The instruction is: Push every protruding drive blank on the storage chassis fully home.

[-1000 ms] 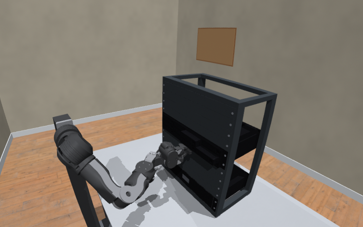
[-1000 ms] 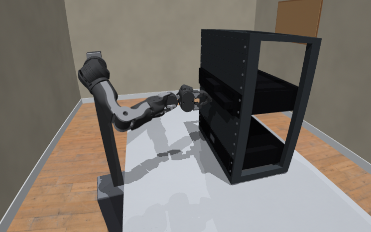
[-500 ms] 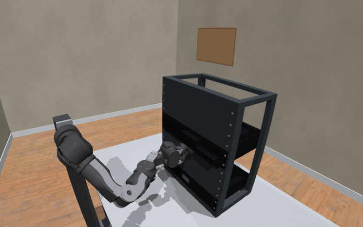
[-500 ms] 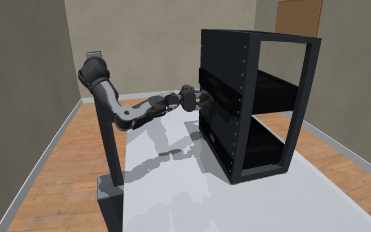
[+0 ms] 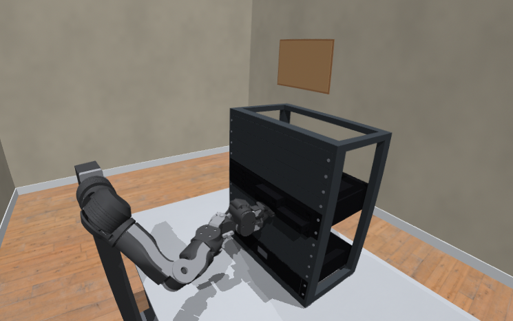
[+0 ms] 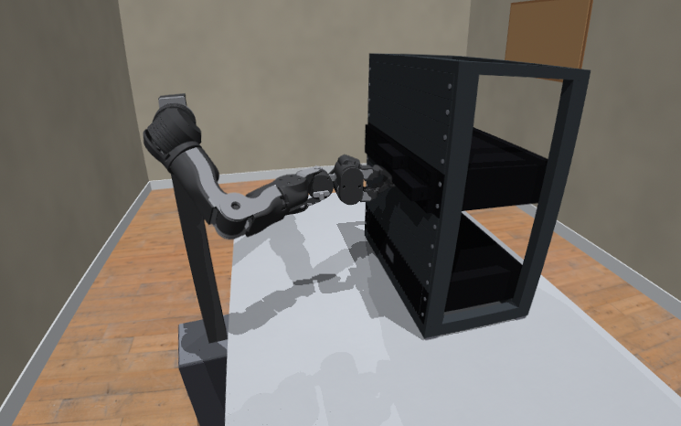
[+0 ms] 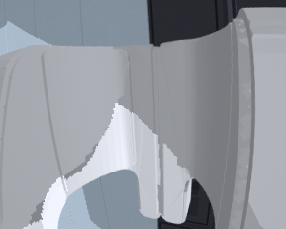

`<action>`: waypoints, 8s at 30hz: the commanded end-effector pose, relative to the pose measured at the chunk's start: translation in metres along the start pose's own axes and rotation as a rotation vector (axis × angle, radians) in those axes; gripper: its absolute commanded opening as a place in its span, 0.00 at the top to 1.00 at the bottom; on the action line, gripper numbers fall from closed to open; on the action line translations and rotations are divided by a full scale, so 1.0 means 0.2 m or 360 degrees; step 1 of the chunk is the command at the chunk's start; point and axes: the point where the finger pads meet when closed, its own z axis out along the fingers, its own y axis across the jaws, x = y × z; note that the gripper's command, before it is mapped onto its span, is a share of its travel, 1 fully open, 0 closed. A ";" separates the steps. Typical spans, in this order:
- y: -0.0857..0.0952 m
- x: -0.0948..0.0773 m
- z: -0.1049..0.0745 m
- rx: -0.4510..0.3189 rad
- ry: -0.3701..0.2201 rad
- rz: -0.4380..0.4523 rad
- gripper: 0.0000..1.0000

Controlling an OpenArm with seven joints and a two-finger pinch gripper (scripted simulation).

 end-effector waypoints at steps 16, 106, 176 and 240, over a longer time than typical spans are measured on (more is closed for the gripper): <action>0.05 0.02 0.02 -0.0028 0.0021 -0.0001 1.00; 0.09 0.03 0.06 -0.0028 0.0021 -0.0001 1.00; 0.12 0.03 0.09 -0.0024 0.0018 -0.0002 1.00; 0.15 0.04 -0.40 -0.0034 0.0023 0.0000 1.00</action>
